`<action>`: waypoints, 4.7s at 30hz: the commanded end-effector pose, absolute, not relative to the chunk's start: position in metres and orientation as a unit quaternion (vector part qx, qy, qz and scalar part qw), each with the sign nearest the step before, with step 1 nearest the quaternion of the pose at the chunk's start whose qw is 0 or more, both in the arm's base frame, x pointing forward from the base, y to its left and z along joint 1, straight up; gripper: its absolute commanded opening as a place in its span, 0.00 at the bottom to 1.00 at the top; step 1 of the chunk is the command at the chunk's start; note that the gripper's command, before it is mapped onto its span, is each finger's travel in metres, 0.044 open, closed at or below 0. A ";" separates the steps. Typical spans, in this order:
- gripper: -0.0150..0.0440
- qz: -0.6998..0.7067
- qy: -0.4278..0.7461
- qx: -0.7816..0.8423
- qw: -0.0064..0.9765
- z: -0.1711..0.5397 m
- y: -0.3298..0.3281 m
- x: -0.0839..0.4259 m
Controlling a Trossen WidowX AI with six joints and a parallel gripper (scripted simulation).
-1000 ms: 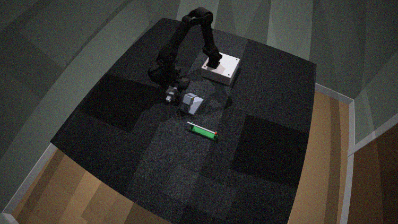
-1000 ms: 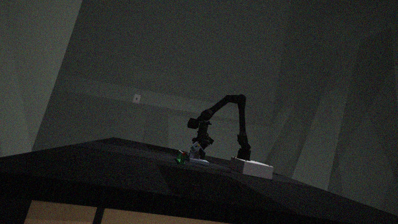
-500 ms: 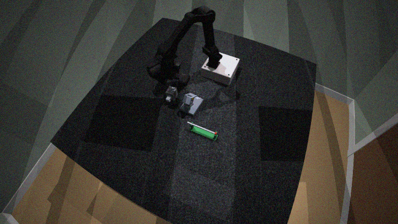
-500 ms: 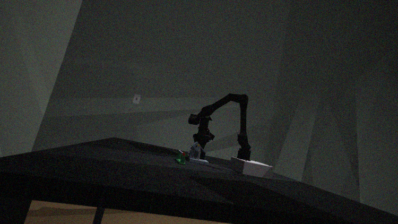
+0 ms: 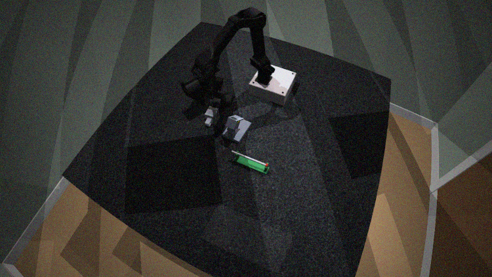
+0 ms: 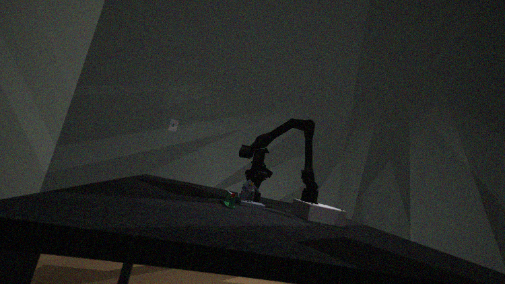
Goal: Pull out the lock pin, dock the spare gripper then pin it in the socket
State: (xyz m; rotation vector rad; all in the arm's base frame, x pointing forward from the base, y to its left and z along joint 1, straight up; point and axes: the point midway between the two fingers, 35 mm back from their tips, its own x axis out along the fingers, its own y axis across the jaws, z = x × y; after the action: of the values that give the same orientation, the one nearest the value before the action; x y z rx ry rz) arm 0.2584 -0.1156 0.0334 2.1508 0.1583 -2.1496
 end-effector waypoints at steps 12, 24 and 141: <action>1.00 -0.705 0.052 0.706 0.048 0.094 -0.115 0.257; 1.00 -0.560 0.325 0.672 0.360 0.091 -0.117 0.259; 0.87 0.057 0.490 -0.038 0.869 -0.018 -0.118 0.260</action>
State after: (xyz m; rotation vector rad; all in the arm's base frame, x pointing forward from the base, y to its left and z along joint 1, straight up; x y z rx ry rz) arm 0.2605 -0.1185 -0.0165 -0.0786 1.0244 0.1127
